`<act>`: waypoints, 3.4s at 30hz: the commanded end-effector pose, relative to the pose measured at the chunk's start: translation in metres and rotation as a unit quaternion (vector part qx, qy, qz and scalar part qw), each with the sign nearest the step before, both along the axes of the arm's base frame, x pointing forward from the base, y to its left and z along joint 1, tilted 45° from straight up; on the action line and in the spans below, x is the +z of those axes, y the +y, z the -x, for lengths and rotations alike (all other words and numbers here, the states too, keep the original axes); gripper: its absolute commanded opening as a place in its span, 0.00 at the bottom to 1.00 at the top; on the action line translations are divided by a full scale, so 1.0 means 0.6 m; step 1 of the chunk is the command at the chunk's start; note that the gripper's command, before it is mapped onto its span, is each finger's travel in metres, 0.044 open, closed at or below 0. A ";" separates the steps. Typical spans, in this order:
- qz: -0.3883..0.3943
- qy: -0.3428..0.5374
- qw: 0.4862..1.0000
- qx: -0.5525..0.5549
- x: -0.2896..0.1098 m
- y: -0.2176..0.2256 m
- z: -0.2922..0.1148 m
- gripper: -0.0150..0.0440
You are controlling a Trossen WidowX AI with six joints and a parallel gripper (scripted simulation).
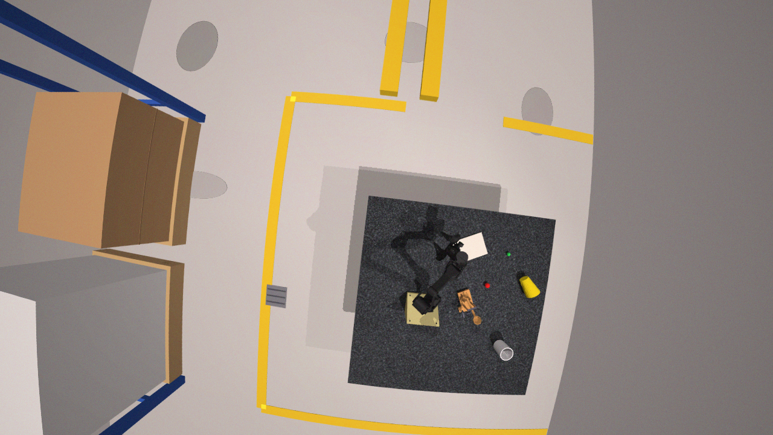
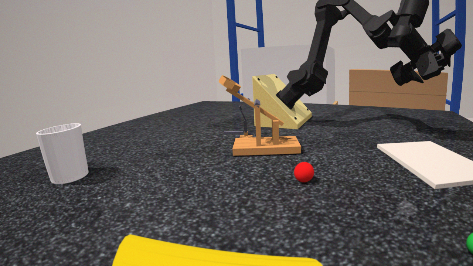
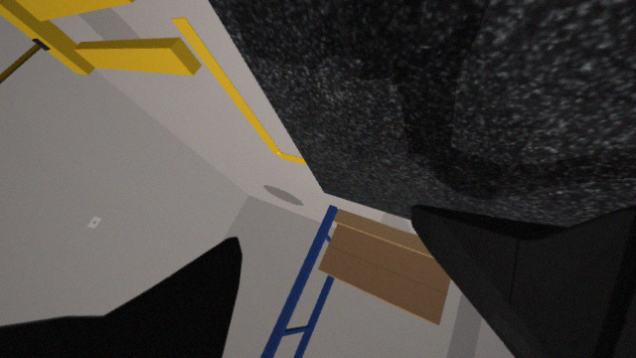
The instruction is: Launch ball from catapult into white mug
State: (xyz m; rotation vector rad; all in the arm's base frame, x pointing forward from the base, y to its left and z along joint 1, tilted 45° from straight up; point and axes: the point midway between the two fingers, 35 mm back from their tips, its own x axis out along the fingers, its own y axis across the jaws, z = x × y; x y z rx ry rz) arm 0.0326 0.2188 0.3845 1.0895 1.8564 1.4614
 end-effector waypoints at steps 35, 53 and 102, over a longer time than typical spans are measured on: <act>0.185 0.061 0.865 -0.462 -0.209 -0.128 -0.468 1.00; 0.392 0.180 0.739 -0.517 -0.414 -0.392 -0.496 1.00; 0.448 0.305 0.722 -0.431 -0.496 -0.528 -0.389 0.25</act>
